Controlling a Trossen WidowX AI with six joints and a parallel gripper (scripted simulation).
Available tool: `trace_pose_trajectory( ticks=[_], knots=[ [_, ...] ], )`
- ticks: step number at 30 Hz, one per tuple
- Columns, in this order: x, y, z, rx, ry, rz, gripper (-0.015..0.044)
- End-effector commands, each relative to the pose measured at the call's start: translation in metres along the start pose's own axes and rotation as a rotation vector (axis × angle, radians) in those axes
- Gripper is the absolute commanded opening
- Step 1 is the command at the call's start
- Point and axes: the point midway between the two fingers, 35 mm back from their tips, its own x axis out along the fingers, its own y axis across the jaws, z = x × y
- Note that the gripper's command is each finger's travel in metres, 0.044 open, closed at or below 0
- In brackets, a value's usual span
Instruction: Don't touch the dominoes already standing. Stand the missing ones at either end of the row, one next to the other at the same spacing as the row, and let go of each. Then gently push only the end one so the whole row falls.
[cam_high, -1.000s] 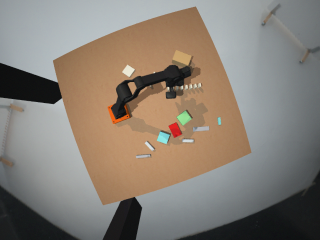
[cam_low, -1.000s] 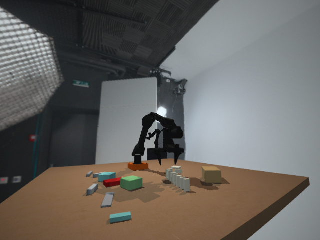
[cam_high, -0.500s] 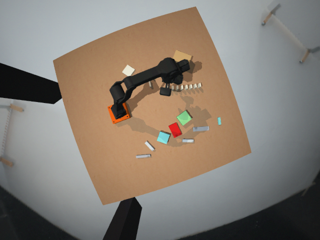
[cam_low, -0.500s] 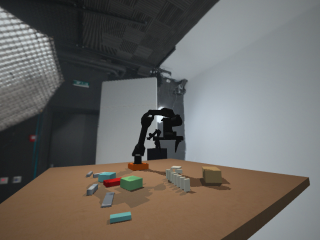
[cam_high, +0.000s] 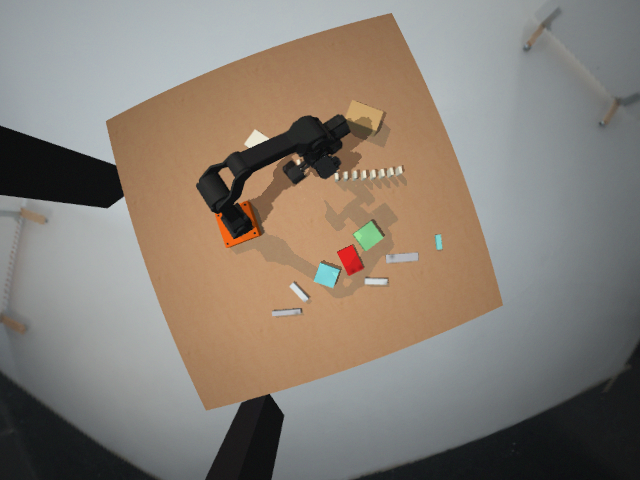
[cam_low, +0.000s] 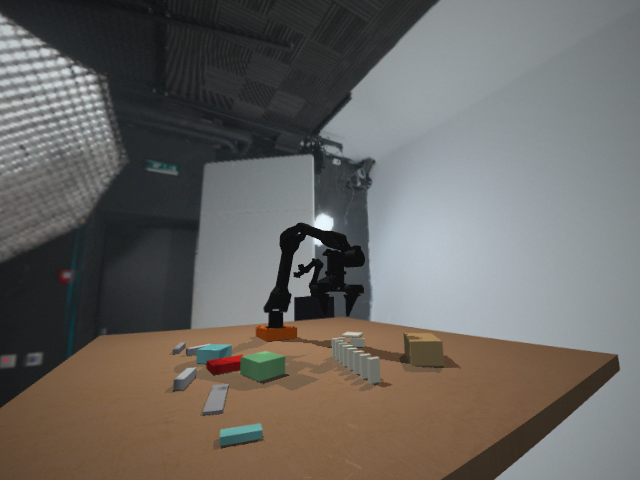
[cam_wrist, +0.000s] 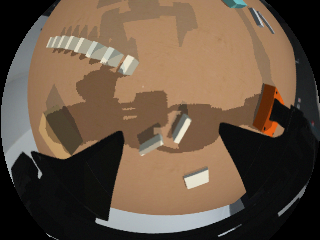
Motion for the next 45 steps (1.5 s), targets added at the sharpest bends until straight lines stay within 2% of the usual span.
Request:
trace_pose_trajectory(
  ticks=[1,14,22,41,45],
  knots=[
    [0.024,-0.035,-0.028,0.474,0.011,0.009,0.0440],
    [0.026,-0.035,-0.029,0.474,0.011,0.009,0.0440],
    [0.088,-0.035,-0.029,0.474,0.011,0.008,0.0440],
    [0.105,-0.037,-0.031,0.474,0.011,0.008,0.0440],
    [0.105,-0.037,-0.031,0.474,0.011,0.008,0.0335]
  ],
)
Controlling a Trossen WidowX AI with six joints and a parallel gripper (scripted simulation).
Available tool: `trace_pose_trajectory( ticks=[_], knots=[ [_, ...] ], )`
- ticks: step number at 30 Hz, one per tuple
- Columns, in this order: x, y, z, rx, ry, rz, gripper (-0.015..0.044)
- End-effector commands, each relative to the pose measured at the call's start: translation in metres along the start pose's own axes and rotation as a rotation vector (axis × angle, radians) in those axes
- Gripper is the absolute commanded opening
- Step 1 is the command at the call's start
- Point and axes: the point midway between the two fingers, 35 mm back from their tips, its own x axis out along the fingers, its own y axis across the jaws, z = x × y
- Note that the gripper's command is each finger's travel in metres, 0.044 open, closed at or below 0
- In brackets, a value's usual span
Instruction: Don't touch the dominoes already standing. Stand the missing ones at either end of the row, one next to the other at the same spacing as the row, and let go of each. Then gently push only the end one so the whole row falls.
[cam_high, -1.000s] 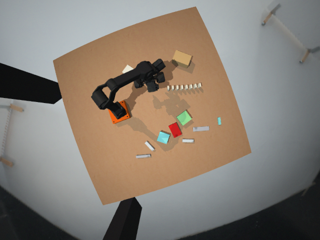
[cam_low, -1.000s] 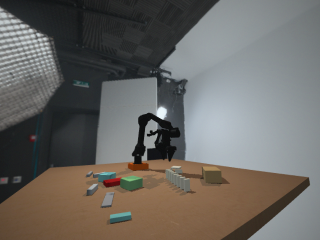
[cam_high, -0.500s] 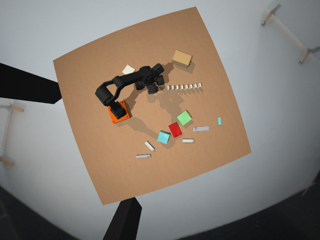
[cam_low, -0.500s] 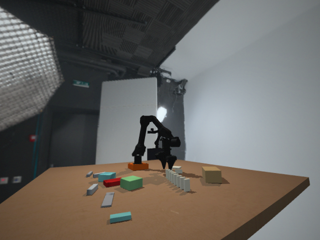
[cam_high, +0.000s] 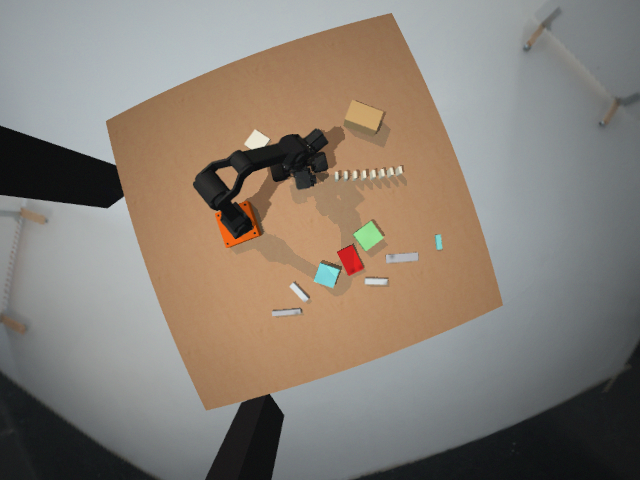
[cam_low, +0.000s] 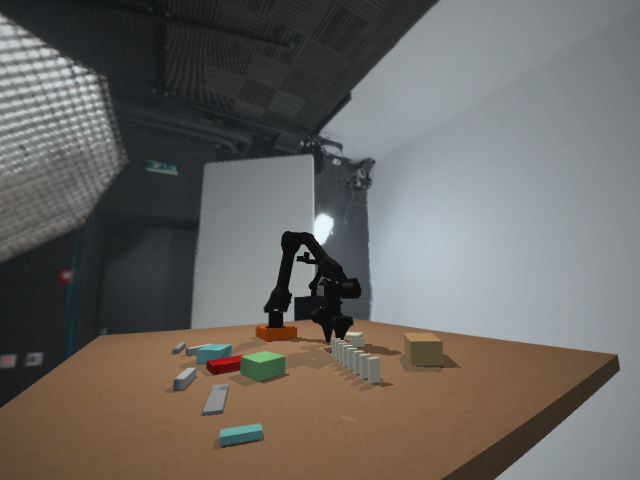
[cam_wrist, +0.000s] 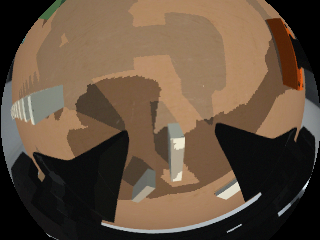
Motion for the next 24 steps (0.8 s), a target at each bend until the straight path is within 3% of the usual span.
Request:
trace_pose_trajectory(
  ticks=[1,12,20,24],
  knots=[
    [0.001,0.000,0.000,0.004,0.002,-0.003,0.0309],
    [0.001,0.000,0.000,0.004,0.002,-0.003,0.0030],
    [-0.001,0.000,0.000,0.004,0.002,-0.003,0.0030],
    [-0.039,0.002,0.000,0.004,0.002,-0.002,0.0030]
  ],
)
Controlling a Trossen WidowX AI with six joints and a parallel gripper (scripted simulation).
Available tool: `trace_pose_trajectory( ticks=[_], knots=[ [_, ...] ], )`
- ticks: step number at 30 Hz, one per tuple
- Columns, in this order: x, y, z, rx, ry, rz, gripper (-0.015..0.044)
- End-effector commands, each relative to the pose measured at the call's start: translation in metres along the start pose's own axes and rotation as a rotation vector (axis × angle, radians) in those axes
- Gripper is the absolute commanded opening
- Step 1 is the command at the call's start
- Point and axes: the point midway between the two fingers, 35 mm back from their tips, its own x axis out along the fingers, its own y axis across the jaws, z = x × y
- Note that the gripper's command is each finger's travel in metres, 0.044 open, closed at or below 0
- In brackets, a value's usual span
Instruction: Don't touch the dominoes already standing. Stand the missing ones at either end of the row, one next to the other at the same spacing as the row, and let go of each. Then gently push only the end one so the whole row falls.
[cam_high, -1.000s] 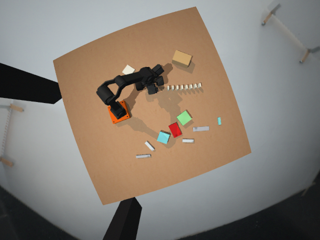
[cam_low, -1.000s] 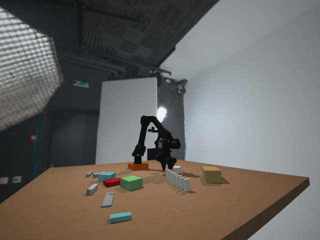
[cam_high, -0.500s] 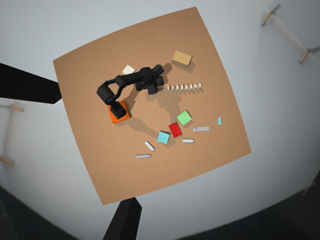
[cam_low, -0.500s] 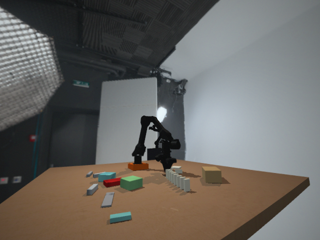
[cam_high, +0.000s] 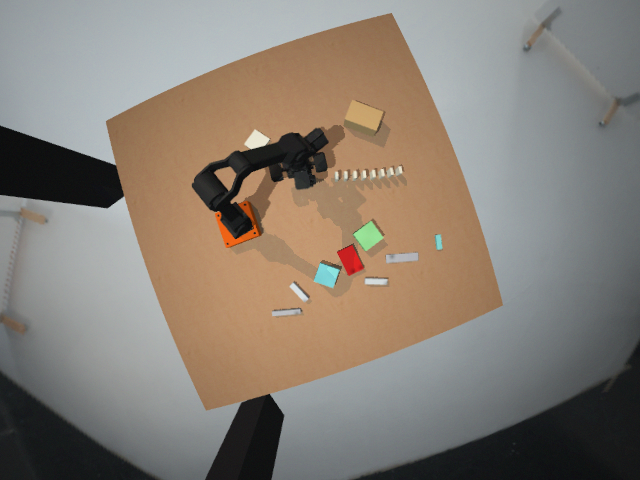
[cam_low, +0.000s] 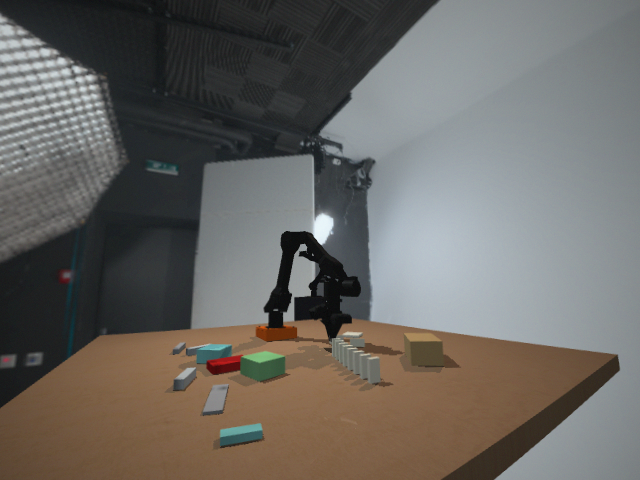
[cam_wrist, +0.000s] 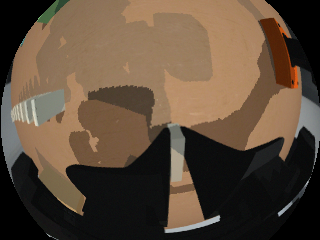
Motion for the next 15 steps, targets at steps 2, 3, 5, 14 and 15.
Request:
trace_pose_trajectory(
  ticks=[2,3,5,14,15],
  knots=[
    [-0.051,0.005,-0.002,-0.002,0.016,0.023,0.0030],
    [-0.063,0.005,-0.001,-0.002,0.016,0.023,0.0030],
    [-0.086,0.005,-0.001,-0.002,0.016,0.023,0.0030],
    [-0.144,0.006,0.001,-0.002,0.016,0.024,0.0030],
    [-0.144,0.008,0.003,-0.006,0.015,0.024,0.0030]
  ],
)
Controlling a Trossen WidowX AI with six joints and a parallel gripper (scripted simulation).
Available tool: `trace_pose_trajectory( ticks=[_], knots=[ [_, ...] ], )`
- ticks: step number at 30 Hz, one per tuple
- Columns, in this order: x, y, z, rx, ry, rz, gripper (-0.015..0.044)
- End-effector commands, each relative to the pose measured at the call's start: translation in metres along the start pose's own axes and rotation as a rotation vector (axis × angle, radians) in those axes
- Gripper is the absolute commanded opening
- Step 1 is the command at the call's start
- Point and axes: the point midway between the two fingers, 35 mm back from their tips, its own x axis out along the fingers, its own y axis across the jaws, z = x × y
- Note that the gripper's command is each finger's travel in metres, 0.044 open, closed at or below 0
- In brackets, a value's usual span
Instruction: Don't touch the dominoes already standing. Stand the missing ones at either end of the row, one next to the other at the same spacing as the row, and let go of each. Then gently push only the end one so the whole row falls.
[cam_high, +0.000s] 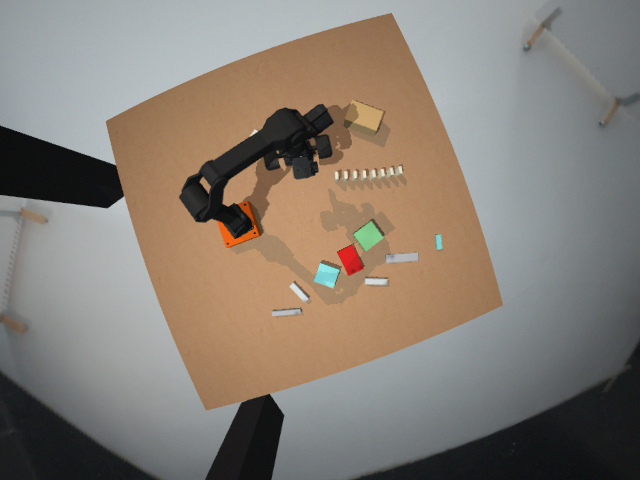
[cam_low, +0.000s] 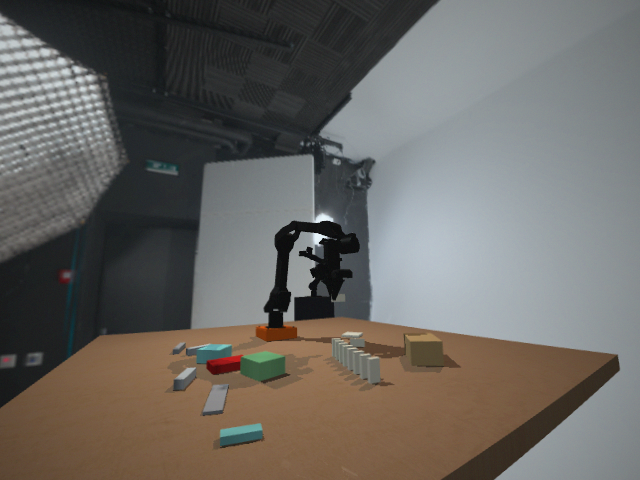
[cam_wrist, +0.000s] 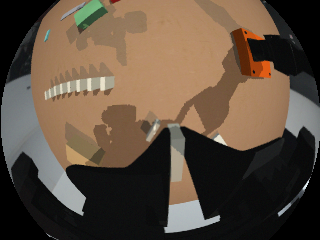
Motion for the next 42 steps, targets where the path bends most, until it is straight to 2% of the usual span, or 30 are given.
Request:
trace_pose_trajectory(
  ticks=[1,9,17,28,42],
  knots=[
    [-0.005,0.003,0.010,-0.018,-0.003,-0.008,0.0030],
    [-0.006,0.037,0.122,-0.208,-0.014,-0.004,0.0030],
    [-0.007,0.031,0.219,-0.363,-0.018,-0.010,0.0030],
    [-0.002,0.029,0.221,-0.362,-0.054,-0.033,0.0030],
    [0.034,0.024,0.223,-0.328,-0.436,-0.165,0.0030]
  ],
)
